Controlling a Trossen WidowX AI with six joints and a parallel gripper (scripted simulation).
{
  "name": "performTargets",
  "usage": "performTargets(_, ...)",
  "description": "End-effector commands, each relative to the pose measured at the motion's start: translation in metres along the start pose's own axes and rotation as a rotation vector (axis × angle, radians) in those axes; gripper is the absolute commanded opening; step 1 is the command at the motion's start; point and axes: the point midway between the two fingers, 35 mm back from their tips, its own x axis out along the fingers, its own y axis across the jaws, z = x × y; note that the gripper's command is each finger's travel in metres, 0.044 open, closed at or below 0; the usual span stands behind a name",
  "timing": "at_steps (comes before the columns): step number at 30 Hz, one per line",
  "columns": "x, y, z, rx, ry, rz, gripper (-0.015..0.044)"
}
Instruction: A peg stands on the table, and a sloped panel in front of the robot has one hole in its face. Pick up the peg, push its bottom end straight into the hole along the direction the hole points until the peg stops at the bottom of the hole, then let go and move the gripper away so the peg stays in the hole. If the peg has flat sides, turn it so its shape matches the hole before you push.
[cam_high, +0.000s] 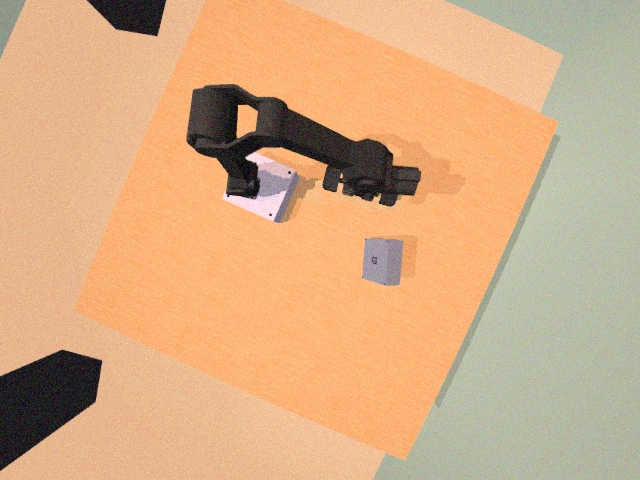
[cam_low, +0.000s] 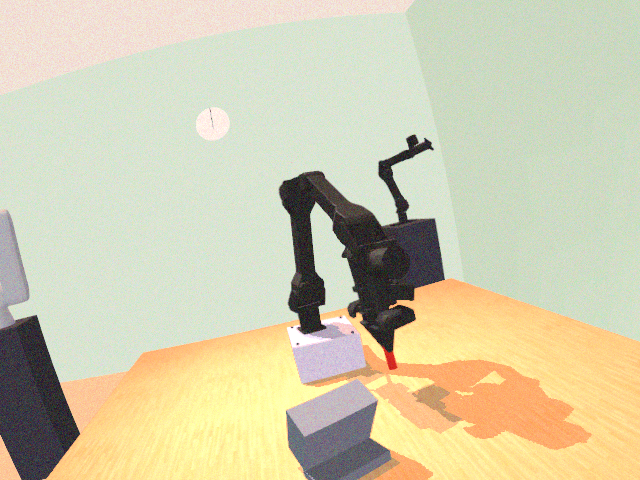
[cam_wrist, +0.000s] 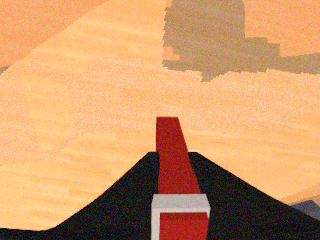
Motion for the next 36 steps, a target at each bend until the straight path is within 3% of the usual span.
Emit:
performTargets(1, 0.001, -0.001, -0.004, 0.037, -0.02, -0.013, 0.0)
performTargets(36, 0.009, -0.015, -0.041, 0.315, -0.159, -0.132, 0.0)
